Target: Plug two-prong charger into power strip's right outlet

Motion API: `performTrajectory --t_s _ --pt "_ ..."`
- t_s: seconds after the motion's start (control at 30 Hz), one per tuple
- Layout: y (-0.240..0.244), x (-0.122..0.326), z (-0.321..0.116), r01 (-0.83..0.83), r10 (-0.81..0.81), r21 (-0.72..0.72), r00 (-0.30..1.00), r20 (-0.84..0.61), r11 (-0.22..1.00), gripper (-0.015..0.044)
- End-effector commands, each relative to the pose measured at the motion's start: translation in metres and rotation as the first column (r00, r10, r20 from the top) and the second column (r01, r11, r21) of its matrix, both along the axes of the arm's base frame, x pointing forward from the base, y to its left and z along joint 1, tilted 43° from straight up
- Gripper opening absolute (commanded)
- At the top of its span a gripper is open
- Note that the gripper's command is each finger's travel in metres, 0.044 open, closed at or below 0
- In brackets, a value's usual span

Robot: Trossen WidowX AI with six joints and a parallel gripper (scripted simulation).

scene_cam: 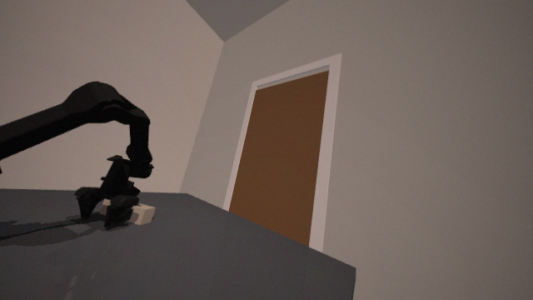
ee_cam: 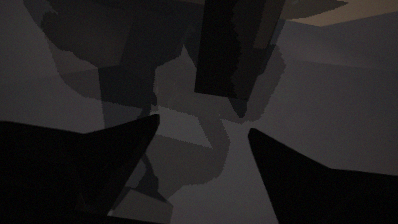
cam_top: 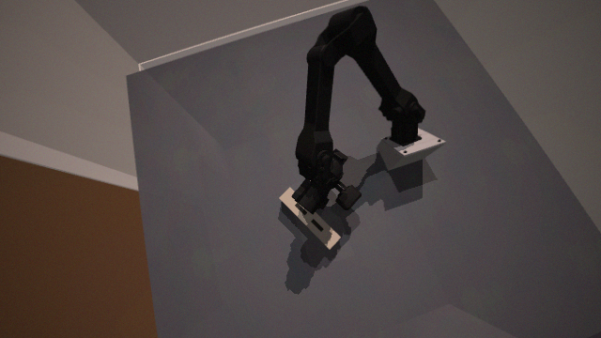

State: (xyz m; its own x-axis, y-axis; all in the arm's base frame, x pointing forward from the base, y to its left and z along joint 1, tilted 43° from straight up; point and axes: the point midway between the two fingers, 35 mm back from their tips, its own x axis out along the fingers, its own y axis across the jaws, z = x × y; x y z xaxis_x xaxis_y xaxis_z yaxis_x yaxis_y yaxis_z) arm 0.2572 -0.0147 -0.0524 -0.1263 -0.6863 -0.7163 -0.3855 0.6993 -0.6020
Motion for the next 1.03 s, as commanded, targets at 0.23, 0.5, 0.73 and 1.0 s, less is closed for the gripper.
performTrajectory --t_s 0.23,0.5,0.73,1.0 --pt "0.044 0.021 0.039 -0.288 0.230 0.132 0.913 0.337 0.948 0.0440" --pt "0.058 0.025 0.055 -0.390 0.291 0.145 0.845 0.448 0.909 0.0440" --pt "0.058 0.025 0.055 -0.390 0.291 0.145 0.845 0.448 0.909 0.0440" --pt "0.058 0.025 0.055 -0.390 0.291 0.145 0.845 0.448 0.909 0.0440"
